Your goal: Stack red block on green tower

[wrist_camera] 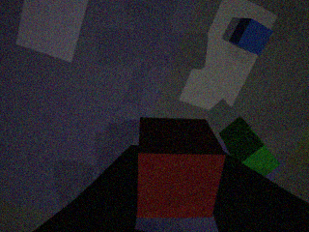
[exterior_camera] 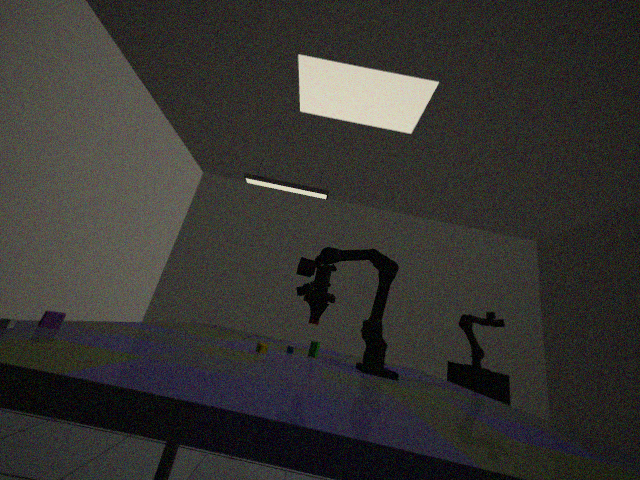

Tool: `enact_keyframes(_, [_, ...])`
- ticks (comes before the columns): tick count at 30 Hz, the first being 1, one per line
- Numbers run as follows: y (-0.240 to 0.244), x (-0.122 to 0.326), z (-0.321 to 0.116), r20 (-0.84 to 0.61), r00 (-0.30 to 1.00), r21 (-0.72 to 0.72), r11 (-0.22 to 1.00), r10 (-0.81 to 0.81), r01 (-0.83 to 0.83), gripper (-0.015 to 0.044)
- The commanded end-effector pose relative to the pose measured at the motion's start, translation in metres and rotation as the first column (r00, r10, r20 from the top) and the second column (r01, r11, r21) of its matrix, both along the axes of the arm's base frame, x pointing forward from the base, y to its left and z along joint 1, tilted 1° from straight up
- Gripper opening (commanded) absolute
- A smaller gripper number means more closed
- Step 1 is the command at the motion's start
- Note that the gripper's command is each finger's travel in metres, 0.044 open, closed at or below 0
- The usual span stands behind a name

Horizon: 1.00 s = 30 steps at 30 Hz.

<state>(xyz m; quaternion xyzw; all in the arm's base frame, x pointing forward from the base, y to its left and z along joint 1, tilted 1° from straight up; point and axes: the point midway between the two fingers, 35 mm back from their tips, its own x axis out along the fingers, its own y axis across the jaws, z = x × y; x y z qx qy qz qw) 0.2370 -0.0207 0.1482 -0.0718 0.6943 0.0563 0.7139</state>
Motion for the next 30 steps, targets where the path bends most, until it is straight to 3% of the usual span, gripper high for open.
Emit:
enact_keyframes(1, [-0.013,-0.003,0.001,0.000,1.000,-0.001,1.000,0.005,-0.005,0.0000])
enact_keyframes(22, [-0.090,-0.033,0.002,-0.002,1.000,-0.008,1.000,0.005,-0.005,0.0000])
enact_keyframes(30, [-0.095,-0.036,-0.011,-0.002,1.000,-0.008,1.000,0.005,-0.005,0.0000])
